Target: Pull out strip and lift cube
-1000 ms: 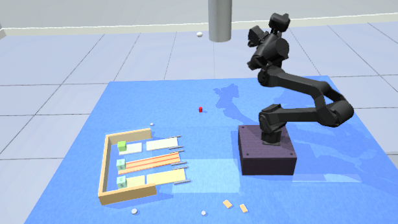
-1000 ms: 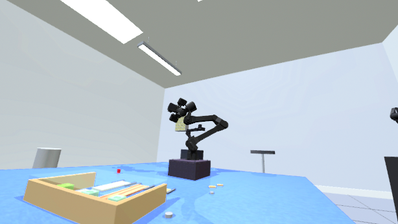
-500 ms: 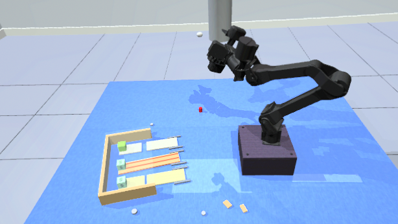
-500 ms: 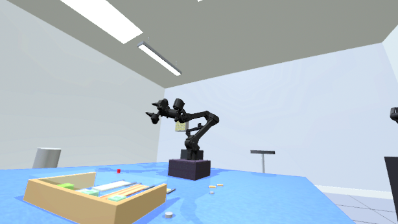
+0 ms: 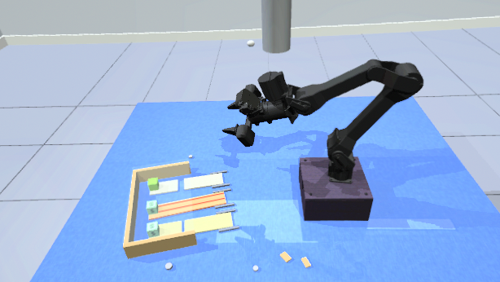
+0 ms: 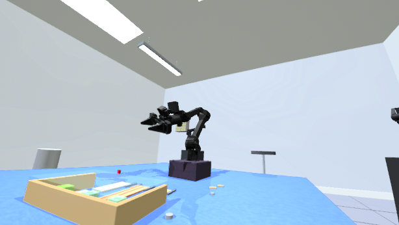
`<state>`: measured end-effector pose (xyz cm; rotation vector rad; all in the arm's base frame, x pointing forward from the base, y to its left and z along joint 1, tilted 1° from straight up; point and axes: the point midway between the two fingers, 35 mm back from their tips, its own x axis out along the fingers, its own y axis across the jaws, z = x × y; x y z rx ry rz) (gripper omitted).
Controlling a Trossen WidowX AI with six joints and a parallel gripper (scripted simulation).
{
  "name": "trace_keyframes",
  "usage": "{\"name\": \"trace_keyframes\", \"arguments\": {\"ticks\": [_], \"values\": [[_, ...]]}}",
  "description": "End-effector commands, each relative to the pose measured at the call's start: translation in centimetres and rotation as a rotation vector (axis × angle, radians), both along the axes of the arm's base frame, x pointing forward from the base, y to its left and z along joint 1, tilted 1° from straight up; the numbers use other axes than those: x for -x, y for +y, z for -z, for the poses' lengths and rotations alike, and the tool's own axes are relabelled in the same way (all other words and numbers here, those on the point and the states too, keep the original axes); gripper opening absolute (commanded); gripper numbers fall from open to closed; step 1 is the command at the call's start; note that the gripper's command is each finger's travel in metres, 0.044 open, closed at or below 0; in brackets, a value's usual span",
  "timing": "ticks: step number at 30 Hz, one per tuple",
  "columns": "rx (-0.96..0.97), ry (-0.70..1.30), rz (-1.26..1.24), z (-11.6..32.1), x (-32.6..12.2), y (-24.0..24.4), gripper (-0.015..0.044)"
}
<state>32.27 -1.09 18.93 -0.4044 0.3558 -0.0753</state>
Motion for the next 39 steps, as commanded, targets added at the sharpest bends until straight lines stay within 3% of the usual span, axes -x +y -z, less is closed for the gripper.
{"name": "trace_keyframes", "arguments": {"ticks": [1, 19, 34, 39], "values": [[-0.315, 0.214, -0.145, 4.5, 0.9, 6.6, 0.0400], [-0.368, 0.261, -0.162, 5.3, 1.3, 7.7, 0.0400], [-0.180, 0.859, -0.117, 11.1, -4.9, 8.3, 0.0006], [-0.121, 1.085, -0.116, 14.2, -6.2, 8.0, 0.0000]]}}
